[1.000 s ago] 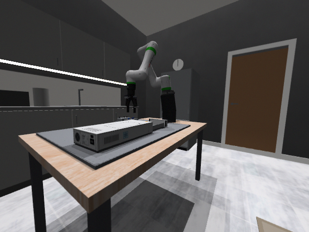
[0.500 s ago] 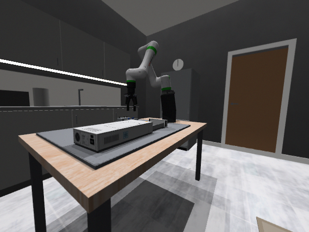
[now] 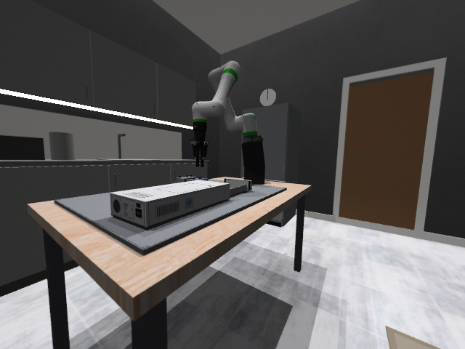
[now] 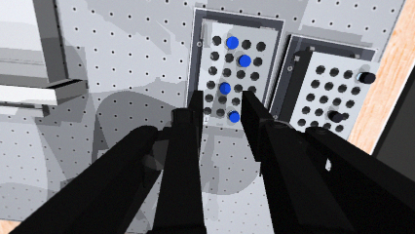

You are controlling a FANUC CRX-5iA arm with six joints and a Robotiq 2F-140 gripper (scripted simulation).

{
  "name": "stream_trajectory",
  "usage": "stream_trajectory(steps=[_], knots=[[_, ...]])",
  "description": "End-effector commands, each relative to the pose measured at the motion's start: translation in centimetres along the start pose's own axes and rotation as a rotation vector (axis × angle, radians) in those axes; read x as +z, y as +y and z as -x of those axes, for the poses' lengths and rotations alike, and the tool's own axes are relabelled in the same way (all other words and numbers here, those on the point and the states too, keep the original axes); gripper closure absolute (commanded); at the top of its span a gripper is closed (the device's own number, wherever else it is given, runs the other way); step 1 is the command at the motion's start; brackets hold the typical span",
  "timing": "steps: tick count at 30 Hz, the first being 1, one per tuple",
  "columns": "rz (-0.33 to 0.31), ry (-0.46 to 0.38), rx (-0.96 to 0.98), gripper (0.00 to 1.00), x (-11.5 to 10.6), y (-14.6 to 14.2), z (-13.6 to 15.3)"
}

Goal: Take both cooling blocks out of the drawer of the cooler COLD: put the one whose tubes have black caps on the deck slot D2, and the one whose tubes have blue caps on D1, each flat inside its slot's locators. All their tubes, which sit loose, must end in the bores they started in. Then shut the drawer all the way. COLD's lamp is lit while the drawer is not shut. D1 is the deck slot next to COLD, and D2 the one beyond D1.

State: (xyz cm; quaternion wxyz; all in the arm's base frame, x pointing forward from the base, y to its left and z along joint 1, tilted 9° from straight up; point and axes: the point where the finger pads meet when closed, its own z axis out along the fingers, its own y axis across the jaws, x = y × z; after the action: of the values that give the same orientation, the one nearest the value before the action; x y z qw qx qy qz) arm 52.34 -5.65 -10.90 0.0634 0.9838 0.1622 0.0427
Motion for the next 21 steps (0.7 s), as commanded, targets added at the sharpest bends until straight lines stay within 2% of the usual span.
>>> stream_trajectory(steps=[1,21], knots=[[0.000,0.003,-0.092,0.90,0.0,-1.3,0.3],[0.000,0.003,-0.572,0.90,0.3,-8.2,2.3]])
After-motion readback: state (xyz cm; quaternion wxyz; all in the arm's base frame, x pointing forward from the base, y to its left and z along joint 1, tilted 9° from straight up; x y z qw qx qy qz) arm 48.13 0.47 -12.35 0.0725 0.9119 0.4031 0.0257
